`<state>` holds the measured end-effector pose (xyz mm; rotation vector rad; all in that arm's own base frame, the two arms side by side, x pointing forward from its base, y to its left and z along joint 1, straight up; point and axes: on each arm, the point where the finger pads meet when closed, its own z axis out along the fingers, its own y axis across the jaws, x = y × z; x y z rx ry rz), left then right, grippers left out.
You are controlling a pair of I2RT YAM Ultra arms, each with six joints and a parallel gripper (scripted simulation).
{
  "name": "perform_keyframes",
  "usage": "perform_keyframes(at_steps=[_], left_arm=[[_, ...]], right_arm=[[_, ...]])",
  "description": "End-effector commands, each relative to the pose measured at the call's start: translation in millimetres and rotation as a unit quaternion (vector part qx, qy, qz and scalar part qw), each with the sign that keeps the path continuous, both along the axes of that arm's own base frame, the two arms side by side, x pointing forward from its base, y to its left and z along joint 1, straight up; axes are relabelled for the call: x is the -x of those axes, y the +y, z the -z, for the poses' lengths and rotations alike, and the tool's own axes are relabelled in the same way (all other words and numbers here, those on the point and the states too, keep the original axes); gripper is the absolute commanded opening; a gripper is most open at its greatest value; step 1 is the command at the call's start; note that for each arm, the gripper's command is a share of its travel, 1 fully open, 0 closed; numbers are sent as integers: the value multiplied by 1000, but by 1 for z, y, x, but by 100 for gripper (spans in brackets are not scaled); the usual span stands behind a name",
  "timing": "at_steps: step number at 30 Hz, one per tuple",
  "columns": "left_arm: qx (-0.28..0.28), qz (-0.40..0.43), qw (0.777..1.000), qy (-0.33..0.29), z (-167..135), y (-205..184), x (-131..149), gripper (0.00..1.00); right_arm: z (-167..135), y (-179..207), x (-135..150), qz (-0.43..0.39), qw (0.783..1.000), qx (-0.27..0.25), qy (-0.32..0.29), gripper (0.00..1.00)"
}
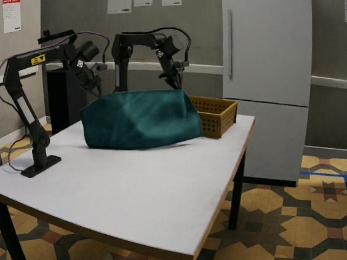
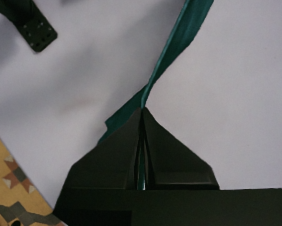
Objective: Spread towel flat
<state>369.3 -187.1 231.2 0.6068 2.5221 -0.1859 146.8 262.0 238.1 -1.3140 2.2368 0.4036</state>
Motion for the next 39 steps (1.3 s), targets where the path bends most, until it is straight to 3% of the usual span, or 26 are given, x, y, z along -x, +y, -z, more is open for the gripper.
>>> perform_keyframes(at_steps=[1,3,4,5,10,11,13,14,16,17,21,22,27,28,30,31,33,34,38,39], left_arm=[[12,-4,999,-35,-7,-6,-8,0],[12,-4,999,-35,-7,-6,-8,0],[21,-13,998,-54,-24,-2,-16,0],[4,2,1000,-20,17,-17,-16,0],[6,9,1000,-24,25,-28,-23,0],[4,17,1000,-21,42,-39,-28,0],[15,17,999,-39,25,-43,-35,0],[9,25,999,-29,49,-53,-38,0],[10,25,999,-30,48,-53,-39,0],[15,33,999,-38,57,-68,-49,0],[17,23,999,-43,51,-60,-54,0],[16,40,998,-39,71,-83,-58,0],[16,48,998,-39,87,-97,-66,0],[17,55,998,-40,103,-111,-74,0],[17,55,998,-40,103,-111,-74,0],[17,61,997,-40,119,-125,-81,0],[17,55,998,-40,119,-120,-85,0],[17,67,997,-40,134,-138,-89,0],[17,57,997,-40,134,-129,-95,0],[17,71,997,-40,149,-150,-97,0]], right_arm=[[2,-6,-3,13,1000,-16,-5,0],[2,-6,-3,13,1000,-16,-5,0],[-6,-2,-1,6,1000,-25,-10,0],[13,-14,-10,29,999,-15,-5,0],[25,-24,-18,49,999,-14,-6,0],[39,-34,-26,71,997,-15,-6,0],[39,-34,-26,71,997,-15,-6,0],[53,-45,-35,95,995,-15,-6,0],[53,-46,-35,96,995,-14,-7,0],[69,-57,-44,121,993,-15,-6,0],[69,-57,-43,120,993,-16,-5,0],[85,-69,-53,148,989,-15,-6,0],[101,-83,-64,179,984,-13,-9,0],[122,-95,-74,206,978,-6,-2,0],[122,-95,-74,207,978,-5,-3,0],[142,-108,-83,234,972,0,3,0],[142,-108,-84,235,972,1,2,0],[157,-120,-92,261,965,1,3,0],[155,-119,-93,260,966,-2,2,0],[172,-132,-100,285,959,0,4,0]])
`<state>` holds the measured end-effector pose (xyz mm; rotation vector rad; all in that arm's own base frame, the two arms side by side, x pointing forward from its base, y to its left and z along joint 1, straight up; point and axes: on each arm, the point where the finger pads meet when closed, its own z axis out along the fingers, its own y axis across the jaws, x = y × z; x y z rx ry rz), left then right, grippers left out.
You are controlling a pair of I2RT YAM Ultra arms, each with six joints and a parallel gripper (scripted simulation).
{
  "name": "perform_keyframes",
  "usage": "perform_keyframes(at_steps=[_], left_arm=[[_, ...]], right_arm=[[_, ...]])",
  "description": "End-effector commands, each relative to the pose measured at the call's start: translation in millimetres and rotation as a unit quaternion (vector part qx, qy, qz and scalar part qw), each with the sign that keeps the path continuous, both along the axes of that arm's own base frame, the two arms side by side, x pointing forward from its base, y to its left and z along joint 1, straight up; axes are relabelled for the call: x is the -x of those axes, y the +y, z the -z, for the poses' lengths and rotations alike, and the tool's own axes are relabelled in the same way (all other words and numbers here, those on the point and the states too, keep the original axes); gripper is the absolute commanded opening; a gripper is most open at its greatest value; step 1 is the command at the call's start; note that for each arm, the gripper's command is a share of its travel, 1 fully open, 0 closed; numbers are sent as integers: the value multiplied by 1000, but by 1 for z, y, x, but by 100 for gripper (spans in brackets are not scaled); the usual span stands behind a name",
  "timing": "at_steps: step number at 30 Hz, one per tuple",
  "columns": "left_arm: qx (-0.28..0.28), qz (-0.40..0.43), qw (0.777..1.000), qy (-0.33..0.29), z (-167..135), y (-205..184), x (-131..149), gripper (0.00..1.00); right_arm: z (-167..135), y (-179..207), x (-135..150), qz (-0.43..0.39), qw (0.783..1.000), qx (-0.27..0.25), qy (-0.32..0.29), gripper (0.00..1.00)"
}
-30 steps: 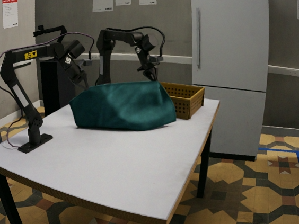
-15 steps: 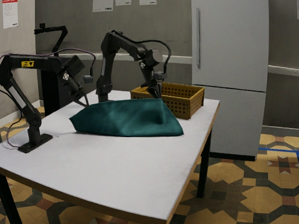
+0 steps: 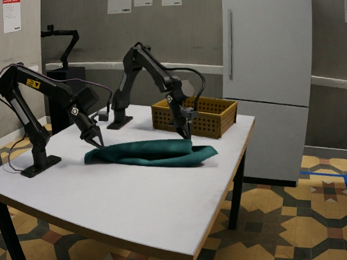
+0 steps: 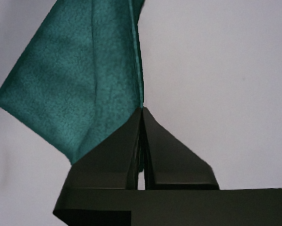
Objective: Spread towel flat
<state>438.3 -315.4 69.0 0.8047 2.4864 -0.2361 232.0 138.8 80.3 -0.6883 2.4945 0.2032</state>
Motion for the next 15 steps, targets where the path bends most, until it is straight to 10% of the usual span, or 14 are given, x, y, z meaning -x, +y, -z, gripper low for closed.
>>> perform_keyframes(at_steps=[1,15], left_arm=[[24,-9,999,-43,-14,-18,-30,0],[27,4,999,-46,31,-54,-55,0]], right_arm=[[14,-10,-16,30,999,-5,-13,0],[58,-46,-42,106,994,-2,-14,0]])
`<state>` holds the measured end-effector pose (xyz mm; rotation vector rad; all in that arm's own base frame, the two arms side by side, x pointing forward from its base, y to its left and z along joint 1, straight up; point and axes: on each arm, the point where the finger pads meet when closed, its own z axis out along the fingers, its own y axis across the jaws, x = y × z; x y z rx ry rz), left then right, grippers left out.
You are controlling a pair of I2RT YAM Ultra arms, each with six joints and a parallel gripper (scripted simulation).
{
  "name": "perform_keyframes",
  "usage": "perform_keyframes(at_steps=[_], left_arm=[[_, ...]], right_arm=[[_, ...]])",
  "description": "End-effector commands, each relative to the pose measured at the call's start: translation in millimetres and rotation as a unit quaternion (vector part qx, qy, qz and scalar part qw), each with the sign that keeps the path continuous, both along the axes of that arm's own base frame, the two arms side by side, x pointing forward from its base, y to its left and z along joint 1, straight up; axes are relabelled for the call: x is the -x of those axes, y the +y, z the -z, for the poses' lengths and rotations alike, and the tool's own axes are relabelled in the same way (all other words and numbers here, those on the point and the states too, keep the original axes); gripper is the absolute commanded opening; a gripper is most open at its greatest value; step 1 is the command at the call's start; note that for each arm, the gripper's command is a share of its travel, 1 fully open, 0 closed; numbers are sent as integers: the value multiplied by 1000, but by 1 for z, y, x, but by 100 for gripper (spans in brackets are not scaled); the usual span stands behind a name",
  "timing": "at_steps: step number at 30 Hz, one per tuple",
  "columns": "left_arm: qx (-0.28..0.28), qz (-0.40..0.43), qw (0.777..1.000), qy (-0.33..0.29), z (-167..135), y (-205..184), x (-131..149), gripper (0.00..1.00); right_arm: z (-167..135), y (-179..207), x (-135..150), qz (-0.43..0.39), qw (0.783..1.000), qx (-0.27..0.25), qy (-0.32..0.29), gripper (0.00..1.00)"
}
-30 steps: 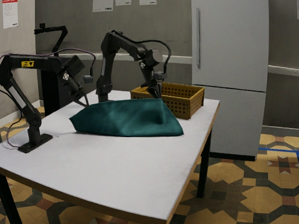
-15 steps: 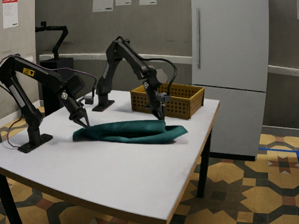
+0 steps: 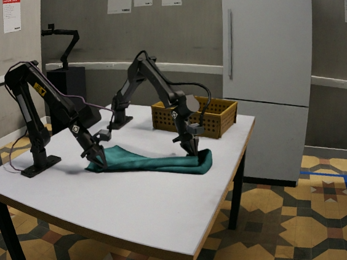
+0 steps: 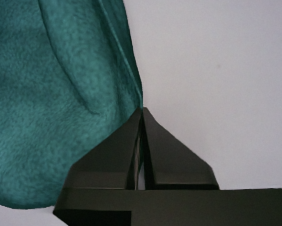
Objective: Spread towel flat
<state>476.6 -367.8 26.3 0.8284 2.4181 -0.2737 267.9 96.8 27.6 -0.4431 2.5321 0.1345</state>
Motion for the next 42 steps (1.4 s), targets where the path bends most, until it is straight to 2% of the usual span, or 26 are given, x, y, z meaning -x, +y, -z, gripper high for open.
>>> perform_keyframes(at_steps=[1,2,9,10,11,17,18,19,21,22,24,25,27,28,30,31,35,36,42], left_arm=[[0,-14,1000,-11,-8,1,-12,0],[14,-5,999,-29,-6,-14,-15,0],[20,-9,999,-36,0,-13,-22,0],[13,-9,1000,-27,3,-10,-18,0],[26,-3,999,-44,0,-22,-20,0],[32,-3,998,-52,0,-25,-24,0],[23,-9,999,-41,5,-15,-24,0],[23,-10,999,-41,4,-14,-24,12],[23,-9,999,-41,3,-15,-24,12],[35,-7,998,-56,-23,-18,-23,33],[36,-6,998,-56,-24,-19,-22,33],[39,-4,998,-57,-30,-20,-21,54],[39,-4,998,-57,-30,-20,-21,54],[40,-4,997,-59,-34,-20,-21,64],[40,-4,997,-59,-33,-20,-21,64],[48,-4,996,-68,-51,-21,-23,64],[48,-4,996,-68,-51,-21,-23,64],[55,-4,995,-78,-76,-20,-22,64],[53,-10,996,-76,-91,-11,-22,64]], right_arm=[[5,-3,-6,9,1000,0,-11,0],[12,-9,-9,21,1000,1,-10,0],[17,-13,-13,30,1000,1,-10,0],[7,-7,-18,21,1000,-6,-21,0],[3,-13,-30,38,999,-6,-30,0],[6,-18,-28,45,999,-1,-18,0],[-2,-16,-31,41,999,-6,-32,0],[-7,-15,-31,41,999,-7,-35,12],[-7,-15,-31,41,999,-7,-35,12],[-14,-15,-31,41,999,-7,-35,33],[-14,-15,-30,40,999,-7,-35,33],[-21,-15,-30,40,999,-7,-35,54],[-21,-15,-30,40,999,-8,-35,54],[-24,-15,-30,40,999,-7,-35,64],[-24,-15,-30,40,999,-8,-35,64],[-38,-15,-29,40,999,-8,-35,64],[-38,-15,-29,40,999,-8,-35,64],[-62,-15,-28,40,999,-8,-35,64],[-78,-8,-23,26,999,-8,-35,64]])
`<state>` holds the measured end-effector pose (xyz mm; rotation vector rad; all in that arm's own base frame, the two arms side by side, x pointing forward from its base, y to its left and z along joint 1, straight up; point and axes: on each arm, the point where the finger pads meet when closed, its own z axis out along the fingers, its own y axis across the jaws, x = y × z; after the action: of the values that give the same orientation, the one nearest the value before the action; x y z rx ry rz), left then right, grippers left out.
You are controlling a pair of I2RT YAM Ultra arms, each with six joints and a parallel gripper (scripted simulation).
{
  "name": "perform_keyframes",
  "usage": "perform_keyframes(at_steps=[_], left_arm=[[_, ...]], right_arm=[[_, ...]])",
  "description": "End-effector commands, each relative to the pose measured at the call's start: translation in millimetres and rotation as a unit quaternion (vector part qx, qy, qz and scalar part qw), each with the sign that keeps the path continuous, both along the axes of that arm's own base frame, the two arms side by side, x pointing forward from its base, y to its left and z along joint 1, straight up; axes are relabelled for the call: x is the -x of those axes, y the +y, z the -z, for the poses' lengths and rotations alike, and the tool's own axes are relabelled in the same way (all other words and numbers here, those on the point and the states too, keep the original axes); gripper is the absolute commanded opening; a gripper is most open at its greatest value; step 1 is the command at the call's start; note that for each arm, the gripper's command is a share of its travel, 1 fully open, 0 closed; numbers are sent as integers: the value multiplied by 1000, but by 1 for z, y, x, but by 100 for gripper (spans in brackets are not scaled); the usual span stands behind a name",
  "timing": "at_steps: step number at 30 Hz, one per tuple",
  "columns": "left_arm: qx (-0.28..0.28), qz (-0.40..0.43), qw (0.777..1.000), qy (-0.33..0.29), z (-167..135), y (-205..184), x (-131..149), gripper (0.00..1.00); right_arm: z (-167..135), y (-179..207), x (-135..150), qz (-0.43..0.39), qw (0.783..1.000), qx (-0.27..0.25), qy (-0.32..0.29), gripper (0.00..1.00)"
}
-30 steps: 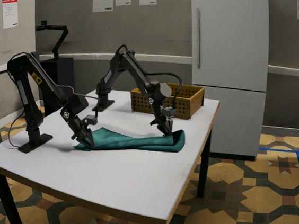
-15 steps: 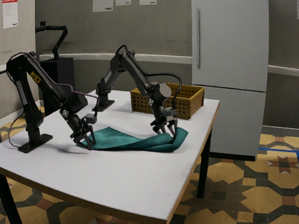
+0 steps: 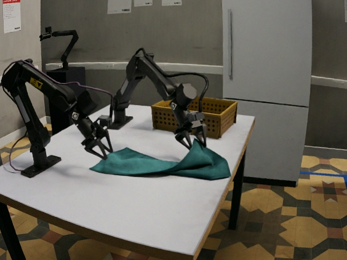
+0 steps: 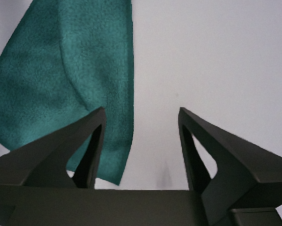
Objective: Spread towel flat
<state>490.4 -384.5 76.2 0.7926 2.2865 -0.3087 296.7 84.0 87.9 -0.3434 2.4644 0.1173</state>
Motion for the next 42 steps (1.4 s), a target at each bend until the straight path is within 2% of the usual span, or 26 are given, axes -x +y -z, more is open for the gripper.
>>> perform_keyframes(at_steps=[1,5,6,10,11,13,14,16,17,24,26,27,42], left_arm=[[16,-11,1000,-18,-41,6,-8,64],[0,-16,1000,2,-48,18,-1,64],[-20,-22,999,28,-57,35,10,64],[-20,-22,999,28,-57,35,10,64],[-38,-29,997,54,-49,59,28,64],[-38,-29,997,54,-49,58,28,64],[-38,-36,997,54,-58,75,38,64],[-38,-36,997,54,-58,75,38,64],[-38,-42,997,54,-65,88,46,64],[-24,-35,998,37,-79,80,47,64],[-24,-35,998,37,-79,80,47,64],[-34,-36,998,47,-69,83,46,64],[-34,-36,998,47,-69,83,46,64]], right_arm=[[-17,5,6,-10,1000,2,4,64],[-25,17,16,-34,999,0,5,64],[-34,33,29,-66,998,1,5,64],[-34,31,28,-63,998,5,3,64],[-45,47,42,-99,995,5,3,64],[-45,49,43,-102,995,2,5,64],[-55,64,56,-136,991,2,4,64],[-55,64,56,-136,991,2,4,64],[-62,74,65,-160,987,3,4,64],[-62,77,67,-165,986,5,9,64],[-62,77,67,-165,986,5,9,64],[-62,76,66,-164,986,5,9,64],[-64,78,64,-164,986,2,3,64]])
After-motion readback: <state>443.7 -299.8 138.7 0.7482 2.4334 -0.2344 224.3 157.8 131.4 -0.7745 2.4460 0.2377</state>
